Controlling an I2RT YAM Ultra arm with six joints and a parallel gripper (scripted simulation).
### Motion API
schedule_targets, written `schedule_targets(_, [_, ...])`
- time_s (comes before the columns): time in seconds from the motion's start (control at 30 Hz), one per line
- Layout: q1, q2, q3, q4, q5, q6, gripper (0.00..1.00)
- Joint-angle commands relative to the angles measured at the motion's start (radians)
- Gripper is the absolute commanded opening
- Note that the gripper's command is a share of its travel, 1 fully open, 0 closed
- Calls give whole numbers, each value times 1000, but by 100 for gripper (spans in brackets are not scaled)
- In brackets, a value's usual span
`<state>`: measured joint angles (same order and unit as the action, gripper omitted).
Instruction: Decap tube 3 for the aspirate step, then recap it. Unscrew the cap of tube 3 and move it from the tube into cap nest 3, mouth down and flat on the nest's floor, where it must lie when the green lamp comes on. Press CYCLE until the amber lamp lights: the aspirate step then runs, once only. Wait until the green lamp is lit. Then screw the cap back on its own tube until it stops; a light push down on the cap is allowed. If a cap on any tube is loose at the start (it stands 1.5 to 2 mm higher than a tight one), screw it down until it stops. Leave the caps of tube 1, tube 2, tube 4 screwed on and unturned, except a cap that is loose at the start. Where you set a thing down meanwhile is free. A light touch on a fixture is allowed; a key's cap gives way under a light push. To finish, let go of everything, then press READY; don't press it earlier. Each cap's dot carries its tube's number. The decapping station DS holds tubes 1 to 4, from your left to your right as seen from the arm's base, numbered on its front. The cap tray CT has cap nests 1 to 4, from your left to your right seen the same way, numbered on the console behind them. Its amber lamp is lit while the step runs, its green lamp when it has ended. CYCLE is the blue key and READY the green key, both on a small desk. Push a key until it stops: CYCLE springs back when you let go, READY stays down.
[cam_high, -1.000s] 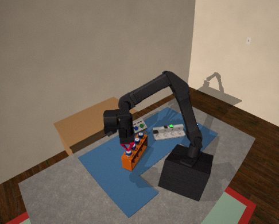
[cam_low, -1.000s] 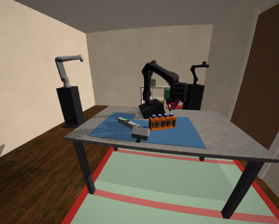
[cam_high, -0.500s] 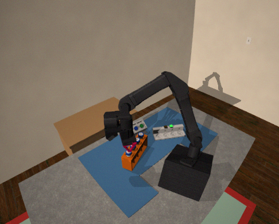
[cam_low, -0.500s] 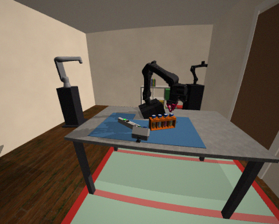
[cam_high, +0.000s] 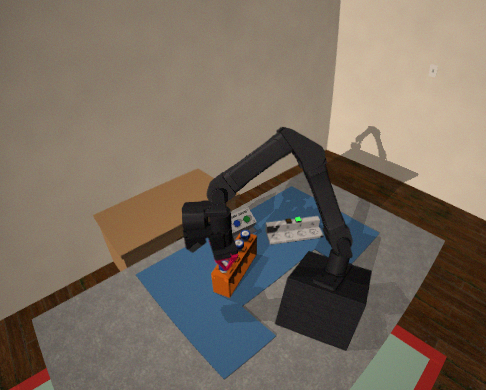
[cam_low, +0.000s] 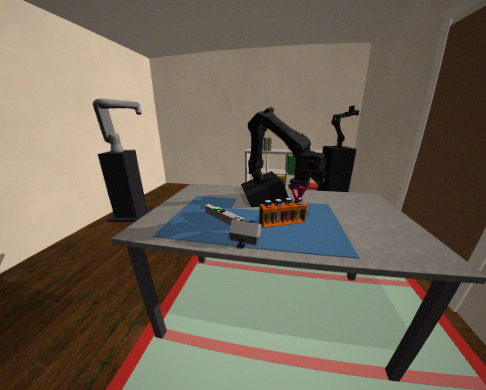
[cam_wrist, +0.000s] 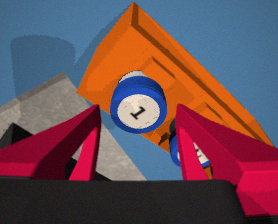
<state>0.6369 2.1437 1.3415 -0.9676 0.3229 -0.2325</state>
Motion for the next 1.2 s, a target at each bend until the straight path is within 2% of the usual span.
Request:
schedule_targets(0.0, [3, -7, 3, 11, 0, -5, 49])
schedule_targets(0.93, [-5, 11, -13, 47, 2, -13, 49])
schedule_targets(0.97, [-5, 11, -13, 47, 2, -13, 0])
schedule_targets(1.17, [-5, 11, -13, 47, 2, -13, 0])
